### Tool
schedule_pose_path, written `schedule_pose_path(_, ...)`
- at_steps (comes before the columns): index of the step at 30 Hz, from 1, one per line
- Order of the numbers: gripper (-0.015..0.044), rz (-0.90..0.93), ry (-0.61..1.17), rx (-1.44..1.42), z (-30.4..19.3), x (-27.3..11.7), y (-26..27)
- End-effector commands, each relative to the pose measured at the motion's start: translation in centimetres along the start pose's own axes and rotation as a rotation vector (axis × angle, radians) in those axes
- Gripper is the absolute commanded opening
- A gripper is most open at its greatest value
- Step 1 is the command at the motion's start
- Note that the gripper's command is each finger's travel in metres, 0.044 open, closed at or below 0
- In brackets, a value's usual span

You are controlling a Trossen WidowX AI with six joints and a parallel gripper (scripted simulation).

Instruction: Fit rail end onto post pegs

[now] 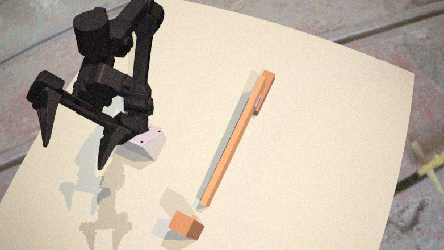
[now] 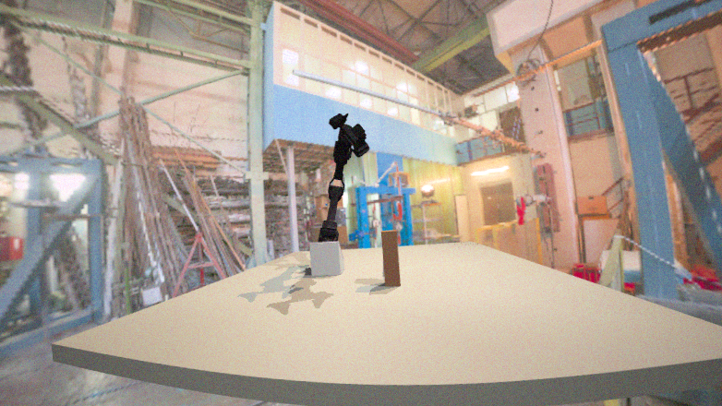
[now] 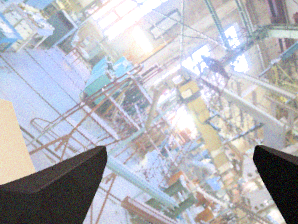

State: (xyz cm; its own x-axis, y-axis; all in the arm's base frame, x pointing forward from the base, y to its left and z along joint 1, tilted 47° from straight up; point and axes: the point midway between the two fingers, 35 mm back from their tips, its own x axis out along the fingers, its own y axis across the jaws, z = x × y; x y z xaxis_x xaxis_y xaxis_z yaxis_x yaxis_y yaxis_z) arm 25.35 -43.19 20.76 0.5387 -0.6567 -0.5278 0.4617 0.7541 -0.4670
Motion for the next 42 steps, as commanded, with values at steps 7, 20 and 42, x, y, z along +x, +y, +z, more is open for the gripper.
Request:
schedule_pose_path(7,0.044,0.556,0.046,-0.477,-2.6,2.5,17.2)
schedule_pose_path(20,0.044,1.336,-0.163,-1.019,-8.0,-4.5,36.1)
schedule_pose_path(42,0.044,1.84,-0.442,-1.196,-11.7,-13.4,44.2)
